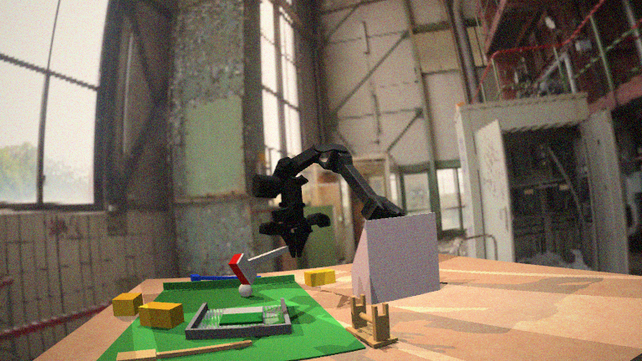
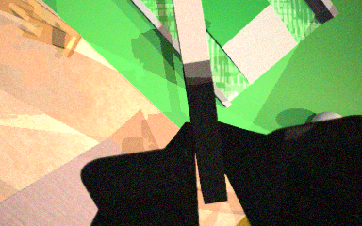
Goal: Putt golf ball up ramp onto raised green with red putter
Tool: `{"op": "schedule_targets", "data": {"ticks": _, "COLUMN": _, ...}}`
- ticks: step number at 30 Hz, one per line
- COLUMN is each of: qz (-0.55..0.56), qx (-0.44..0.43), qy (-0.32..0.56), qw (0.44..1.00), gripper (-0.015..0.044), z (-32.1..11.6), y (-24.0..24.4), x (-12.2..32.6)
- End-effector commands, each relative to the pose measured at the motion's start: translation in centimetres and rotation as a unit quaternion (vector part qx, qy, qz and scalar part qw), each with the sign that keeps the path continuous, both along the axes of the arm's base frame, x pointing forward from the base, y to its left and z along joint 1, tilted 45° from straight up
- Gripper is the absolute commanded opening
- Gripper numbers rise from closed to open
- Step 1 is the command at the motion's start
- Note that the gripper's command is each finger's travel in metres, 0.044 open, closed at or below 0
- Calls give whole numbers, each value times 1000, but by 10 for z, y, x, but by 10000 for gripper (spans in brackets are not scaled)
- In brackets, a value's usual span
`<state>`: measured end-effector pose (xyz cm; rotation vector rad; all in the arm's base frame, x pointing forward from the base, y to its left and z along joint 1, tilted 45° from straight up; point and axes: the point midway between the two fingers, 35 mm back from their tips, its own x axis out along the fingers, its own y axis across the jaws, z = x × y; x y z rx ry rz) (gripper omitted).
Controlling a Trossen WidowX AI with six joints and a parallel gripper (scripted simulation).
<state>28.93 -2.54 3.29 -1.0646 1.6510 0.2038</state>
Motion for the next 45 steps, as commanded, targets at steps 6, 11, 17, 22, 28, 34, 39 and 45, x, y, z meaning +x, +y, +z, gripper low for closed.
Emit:
{"op": "schedule_targets", "data": {"ticks": 6, "qz": -119, "qx": -23, "qy": -89, "qw": 989, "gripper": 0, "z": 51, "y": -47, "x": -8}}
{"op": "schedule_targets", "data": {"ticks": 11, "qz": -185, "qx": -39, "qy": -134, "qw": 973, "gripper": 0, "z": 78, "y": -73, "x": -20}}
{"op": "schedule_targets", "data": {"ticks": 17, "qz": -261, "qx": -61, "qy": -187, "qw": 945, "gripper": 0, "z": 108, "y": -102, "x": -42}}
{"op": "schedule_targets", "data": {"ticks": 22, "qz": -323, "qx": -82, "qy": -230, "qw": 914, "gripper": 0, "z": 132, "y": -122, "x": -64}}
{"op": "schedule_targets", "data": {"ticks": 28, "qz": -385, "qx": -106, "qy": -274, "qw": 875, "gripper": 0, "z": 157, "y": -141, "x": -92}}
{"op": "schedule_targets", "data": {"ticks": 34, "qz": -387, "qx": -106, "qy": -276, "qw": 873, "gripper": 0, "z": 156, "y": -143, "x": -93}}
{"op": "schedule_targets", "data": {"ticks": 39, "qz": -387, "qx": -106, "qy": -276, "qw": 873, "gripper": 0, "z": 144, "y": -154, "x": -94}}
{"op": "schedule_targets", "data": {"ticks": 45, "qz": -387, "qx": -107, "qy": -276, "qw": 873, "gripper": 0, "z": 130, "y": -169, "x": -96}}
